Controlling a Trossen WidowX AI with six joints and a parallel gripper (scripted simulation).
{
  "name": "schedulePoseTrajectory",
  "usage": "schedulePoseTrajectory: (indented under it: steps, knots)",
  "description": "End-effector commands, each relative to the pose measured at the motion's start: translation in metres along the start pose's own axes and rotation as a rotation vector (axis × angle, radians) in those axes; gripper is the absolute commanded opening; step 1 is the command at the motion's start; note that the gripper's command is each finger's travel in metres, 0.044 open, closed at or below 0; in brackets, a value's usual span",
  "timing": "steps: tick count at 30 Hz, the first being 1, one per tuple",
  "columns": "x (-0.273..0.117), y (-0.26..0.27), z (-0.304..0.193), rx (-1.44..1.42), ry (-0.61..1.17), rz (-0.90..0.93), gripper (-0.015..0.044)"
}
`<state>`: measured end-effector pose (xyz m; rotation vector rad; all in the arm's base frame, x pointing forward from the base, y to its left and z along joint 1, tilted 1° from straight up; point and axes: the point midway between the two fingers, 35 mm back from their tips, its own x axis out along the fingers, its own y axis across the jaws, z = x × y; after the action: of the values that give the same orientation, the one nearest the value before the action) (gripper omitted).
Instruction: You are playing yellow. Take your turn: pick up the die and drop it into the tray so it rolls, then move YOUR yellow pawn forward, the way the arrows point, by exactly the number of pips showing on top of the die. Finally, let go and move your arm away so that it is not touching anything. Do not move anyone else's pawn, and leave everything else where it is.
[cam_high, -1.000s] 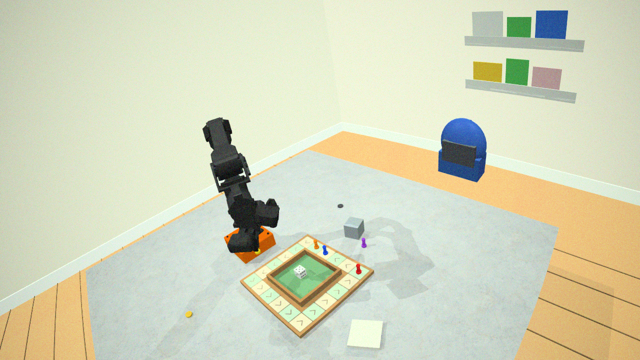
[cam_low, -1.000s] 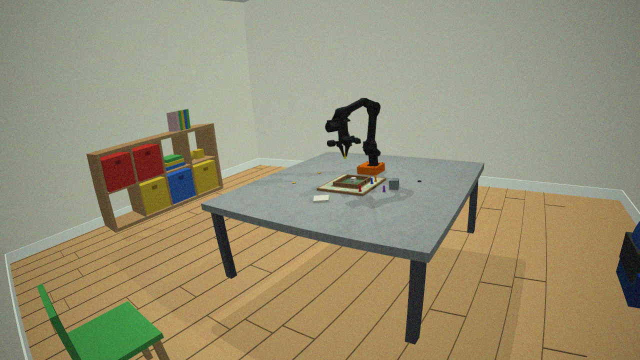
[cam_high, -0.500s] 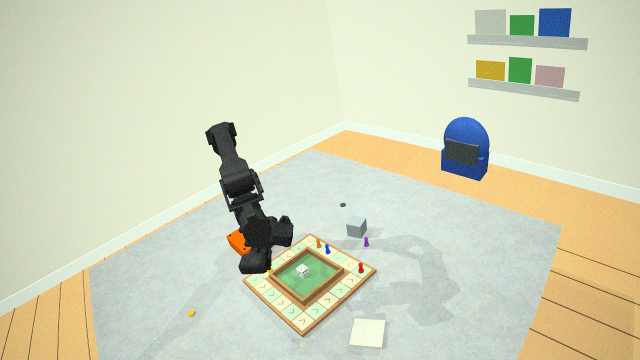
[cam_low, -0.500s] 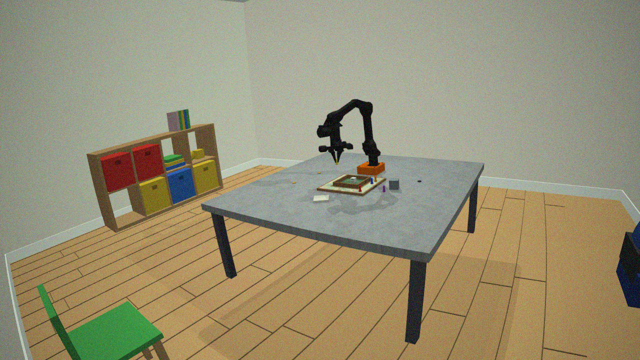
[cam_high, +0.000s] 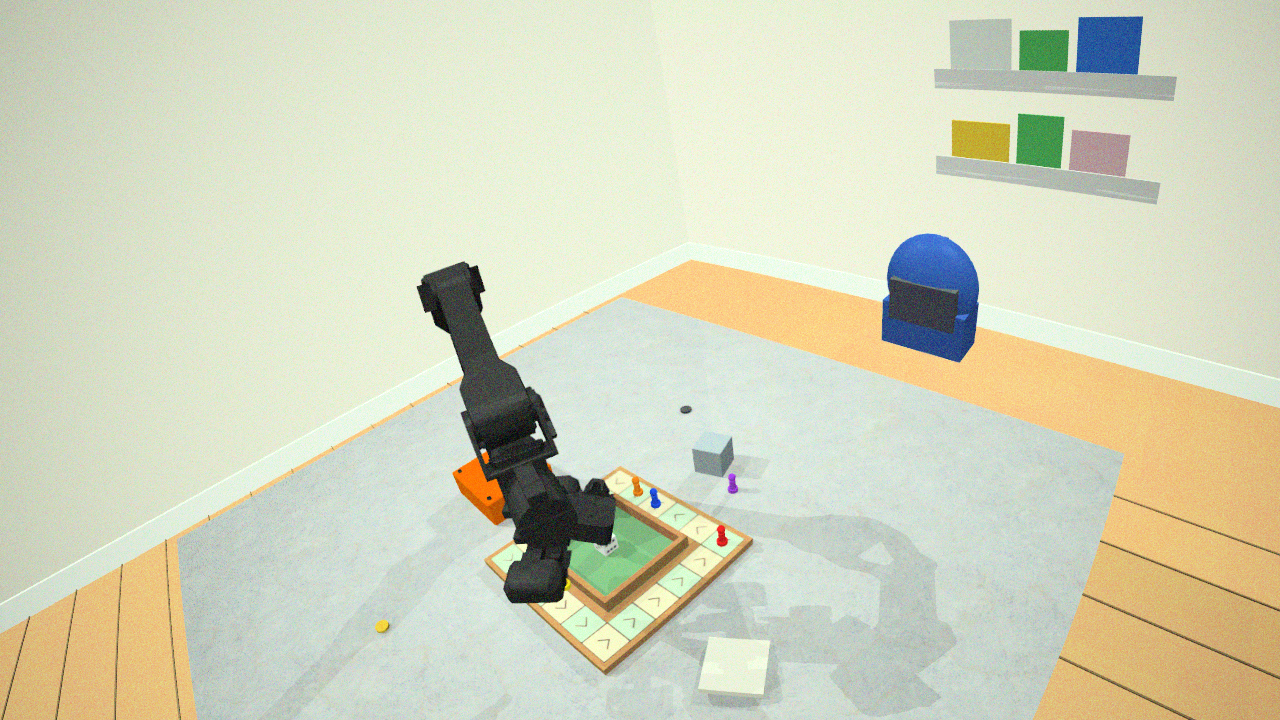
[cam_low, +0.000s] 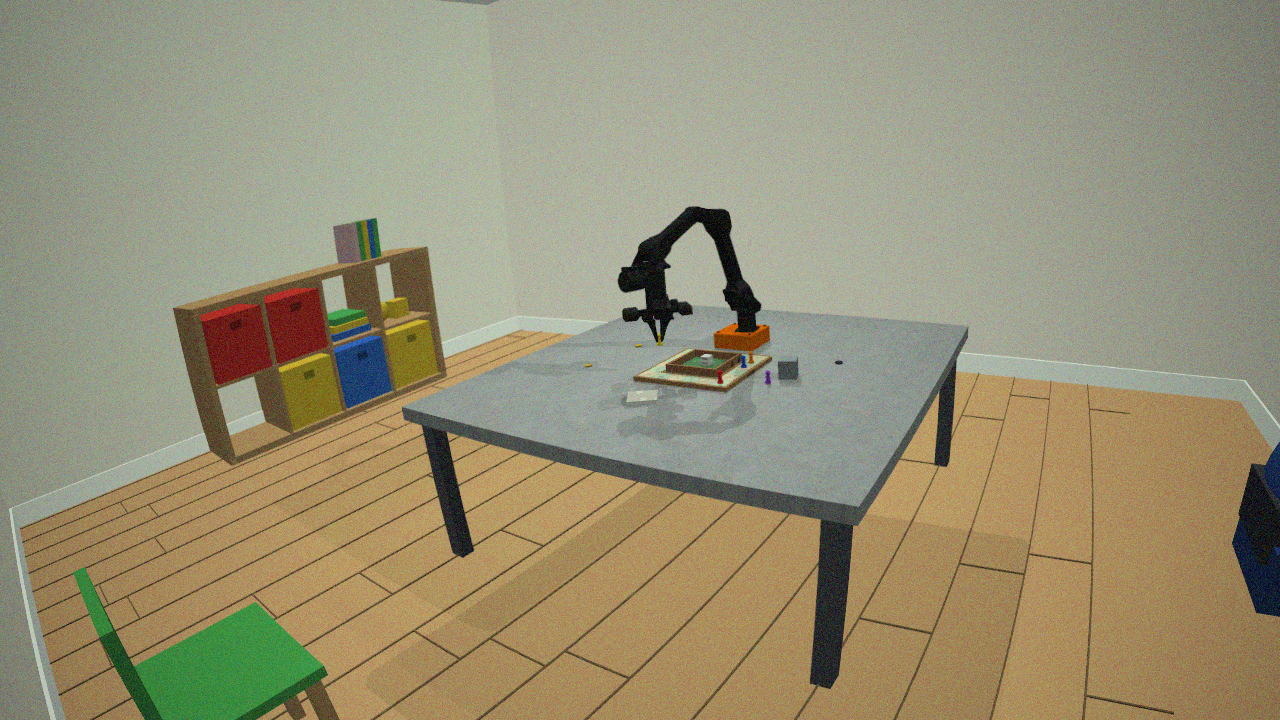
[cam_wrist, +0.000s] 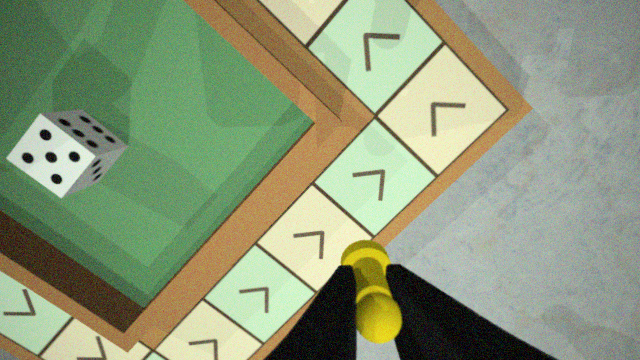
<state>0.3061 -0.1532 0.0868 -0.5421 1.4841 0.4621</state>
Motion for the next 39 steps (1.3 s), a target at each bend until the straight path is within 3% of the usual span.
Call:
schedulePoseTrajectory:
  steps: [1, 15, 39]
  knots:
    - [0.015, -0.012, 0.009, 0.003, 0.001, 0.011, 0.0000]
    - [0.051, -0.013, 0.010, 0.003, 0.001, 0.012, 0.0000]
    - [0.069, -0.013, 0.010, 0.003, 0.001, 0.012, 0.0000]
